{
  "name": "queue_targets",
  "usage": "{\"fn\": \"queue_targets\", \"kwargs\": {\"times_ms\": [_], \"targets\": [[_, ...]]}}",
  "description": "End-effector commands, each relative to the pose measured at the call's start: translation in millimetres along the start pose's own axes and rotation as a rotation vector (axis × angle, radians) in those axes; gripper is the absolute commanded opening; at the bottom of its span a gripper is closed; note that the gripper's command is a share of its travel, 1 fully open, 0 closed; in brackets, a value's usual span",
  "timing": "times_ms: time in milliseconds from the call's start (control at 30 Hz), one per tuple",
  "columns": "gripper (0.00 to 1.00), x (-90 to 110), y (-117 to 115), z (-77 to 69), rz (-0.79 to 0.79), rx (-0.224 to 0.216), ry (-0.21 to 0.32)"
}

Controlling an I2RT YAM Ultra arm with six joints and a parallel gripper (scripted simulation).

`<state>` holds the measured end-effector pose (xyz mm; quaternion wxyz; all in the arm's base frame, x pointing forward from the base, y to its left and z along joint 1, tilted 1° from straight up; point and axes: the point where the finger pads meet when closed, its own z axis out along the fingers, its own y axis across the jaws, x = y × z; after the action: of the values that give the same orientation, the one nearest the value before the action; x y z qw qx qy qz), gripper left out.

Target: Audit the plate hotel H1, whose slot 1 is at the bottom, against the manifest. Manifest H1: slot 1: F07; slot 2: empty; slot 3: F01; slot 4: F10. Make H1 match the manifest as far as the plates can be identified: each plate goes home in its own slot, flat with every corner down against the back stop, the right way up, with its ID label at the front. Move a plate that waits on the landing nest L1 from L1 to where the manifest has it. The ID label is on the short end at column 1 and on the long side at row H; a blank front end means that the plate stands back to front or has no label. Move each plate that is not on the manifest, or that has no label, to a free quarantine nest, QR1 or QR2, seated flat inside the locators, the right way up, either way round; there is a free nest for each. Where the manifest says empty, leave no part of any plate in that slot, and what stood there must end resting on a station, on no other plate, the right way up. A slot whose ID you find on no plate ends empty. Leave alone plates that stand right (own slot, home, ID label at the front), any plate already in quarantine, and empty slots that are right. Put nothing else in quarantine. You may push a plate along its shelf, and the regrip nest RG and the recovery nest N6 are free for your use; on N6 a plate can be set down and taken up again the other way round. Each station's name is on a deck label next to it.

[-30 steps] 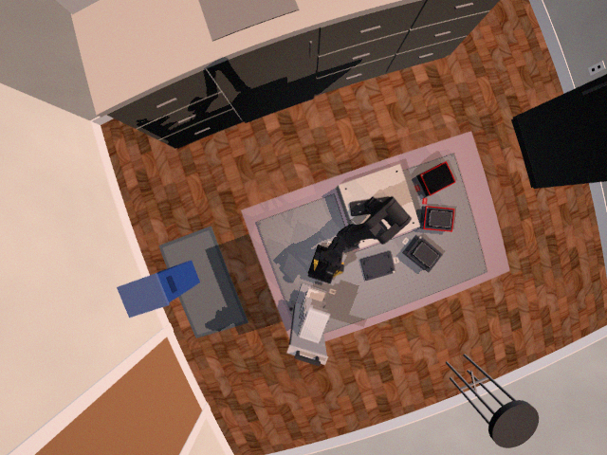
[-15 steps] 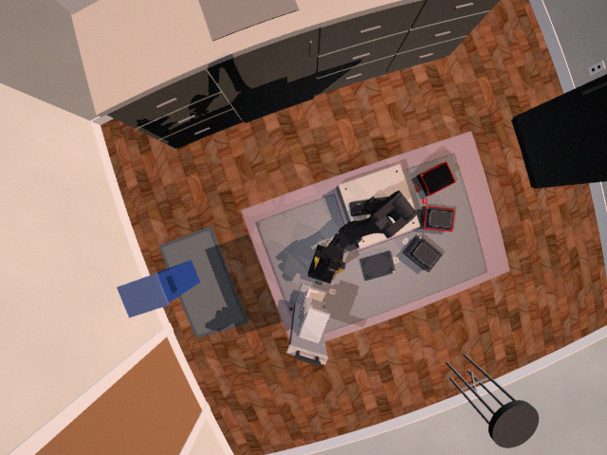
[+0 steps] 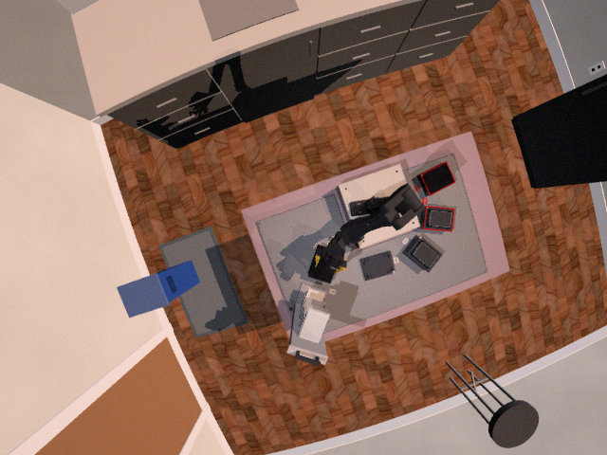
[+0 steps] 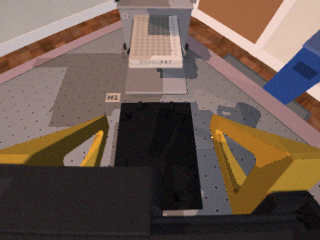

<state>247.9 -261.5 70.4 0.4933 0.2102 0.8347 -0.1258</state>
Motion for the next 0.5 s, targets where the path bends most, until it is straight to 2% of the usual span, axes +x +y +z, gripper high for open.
{"fn": "queue_targets", "kwargs": {"times_ms": [0, 267, 467], "targets": [[1.0, 0.5, 2.4, -4.7, 0.004, -0.013, 0.015], [1.0, -0.4, 2.4, -6.4, 0.004, -0.013, 0.015], [1.0, -9.8, 2.2, -11.6, 0.004, -0.013, 0.014]]}}
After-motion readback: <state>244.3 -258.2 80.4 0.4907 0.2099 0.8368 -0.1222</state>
